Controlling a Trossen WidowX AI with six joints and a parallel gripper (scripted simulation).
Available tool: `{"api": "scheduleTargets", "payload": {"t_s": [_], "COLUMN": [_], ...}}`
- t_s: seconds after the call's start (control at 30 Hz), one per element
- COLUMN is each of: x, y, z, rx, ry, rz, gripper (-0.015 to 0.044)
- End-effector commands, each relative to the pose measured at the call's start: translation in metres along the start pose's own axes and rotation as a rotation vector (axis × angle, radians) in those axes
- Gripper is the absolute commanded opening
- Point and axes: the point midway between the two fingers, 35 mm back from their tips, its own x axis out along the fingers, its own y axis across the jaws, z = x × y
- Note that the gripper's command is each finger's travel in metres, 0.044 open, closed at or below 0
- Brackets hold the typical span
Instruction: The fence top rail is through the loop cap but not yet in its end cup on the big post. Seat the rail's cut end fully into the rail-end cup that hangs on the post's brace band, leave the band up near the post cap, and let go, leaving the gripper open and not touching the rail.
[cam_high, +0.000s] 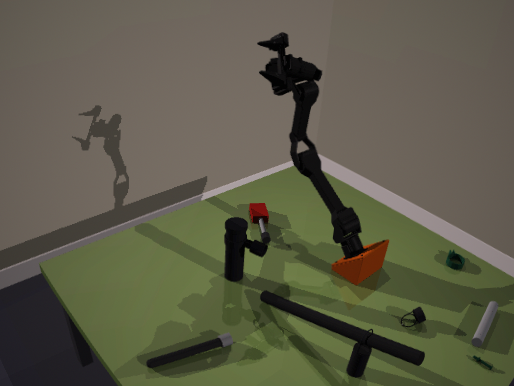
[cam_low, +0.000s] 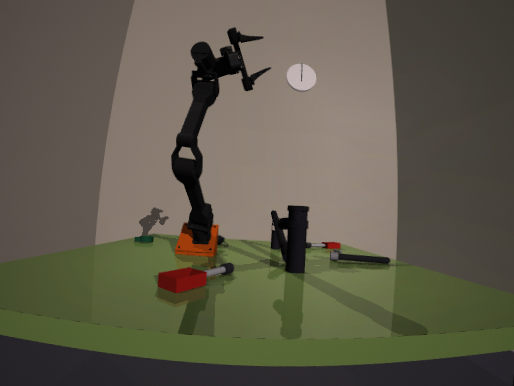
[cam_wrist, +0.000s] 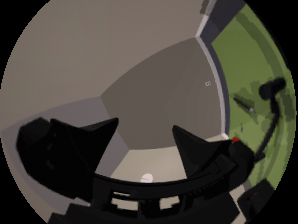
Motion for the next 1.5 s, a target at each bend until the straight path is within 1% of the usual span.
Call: {"api": "scheduleTargets", "payload": {"t_s": [0.0,0.17,0.33,0.43,0.57,0.7,0.83,1.1,1.2,1.37,1.47], "x": [0.015,0.034,0.047,0.053,0.054,0.048,0.035,-0.014,-0.031,-0.032,-0.030], "y": [-0.025,-0.080,-0.151,-0.203,-0.275,-0.342,-0.404,-0.502,-0.521,-0.521,-0.516], "z": [-0.033,-0.084,-0.123,-0.138,-0.147,-0.142,-0.126,-0.072,-0.054,-0.052,-0.041], "rx": [-0.207,-0.495,-0.774,-0.947,-1.164,-1.356,-1.525,-1.787,-1.839,-1.850,-1.917], "ry": [0.022,0.097,0.193,0.265,0.370,0.482,0.606,0.903,0.995,1.013,1.113], "rz": [-0.018,-0.103,-0.225,-0.320,-0.464,-0.620,-0.792,-1.188,-1.306,-1.312,-1.281], "gripper": [0.0440,0.0440,0.0440,0.0440,0.0440,0.0440,0.0440,0.0440,0.0440,0.0440,0.0440]}}
